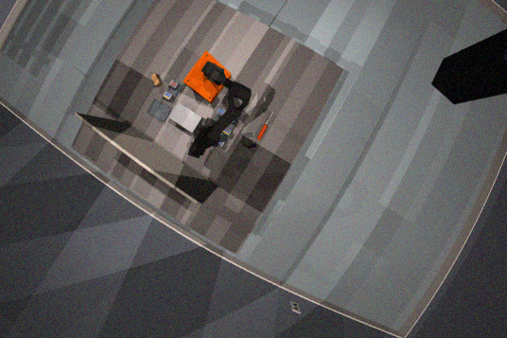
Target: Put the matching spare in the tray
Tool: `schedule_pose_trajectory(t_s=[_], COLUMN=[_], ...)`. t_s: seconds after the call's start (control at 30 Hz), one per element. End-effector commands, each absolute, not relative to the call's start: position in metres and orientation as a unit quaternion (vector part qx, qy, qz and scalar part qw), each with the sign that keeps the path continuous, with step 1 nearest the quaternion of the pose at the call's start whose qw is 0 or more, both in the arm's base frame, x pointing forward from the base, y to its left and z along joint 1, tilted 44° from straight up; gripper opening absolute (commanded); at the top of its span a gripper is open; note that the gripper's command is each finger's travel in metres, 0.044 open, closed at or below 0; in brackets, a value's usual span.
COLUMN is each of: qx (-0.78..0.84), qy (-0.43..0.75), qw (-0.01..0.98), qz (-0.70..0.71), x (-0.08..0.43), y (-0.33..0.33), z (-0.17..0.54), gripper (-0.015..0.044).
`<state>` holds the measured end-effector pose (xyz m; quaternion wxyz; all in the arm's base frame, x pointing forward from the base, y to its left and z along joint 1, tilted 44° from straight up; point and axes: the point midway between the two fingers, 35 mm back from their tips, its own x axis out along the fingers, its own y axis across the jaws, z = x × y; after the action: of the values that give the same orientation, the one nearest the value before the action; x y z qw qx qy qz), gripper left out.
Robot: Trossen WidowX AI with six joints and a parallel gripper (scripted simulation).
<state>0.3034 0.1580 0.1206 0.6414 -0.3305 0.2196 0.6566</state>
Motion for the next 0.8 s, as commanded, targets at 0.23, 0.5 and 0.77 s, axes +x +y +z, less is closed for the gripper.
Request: schedule_pose_trajectory(t_s=[0.23,0.5,0.77], qx=[-0.33,-0.33,-0.33], qy=[0.225,0.225,0.225], qw=[0.64,0.64,0.641], qz=[0.656,0.656,0.656], x=[0.305,0.305,0.305], y=[0.17,0.179,0.188], z=[0.104,0.095,0.086], gripper=[0.03,0.03,0.03])
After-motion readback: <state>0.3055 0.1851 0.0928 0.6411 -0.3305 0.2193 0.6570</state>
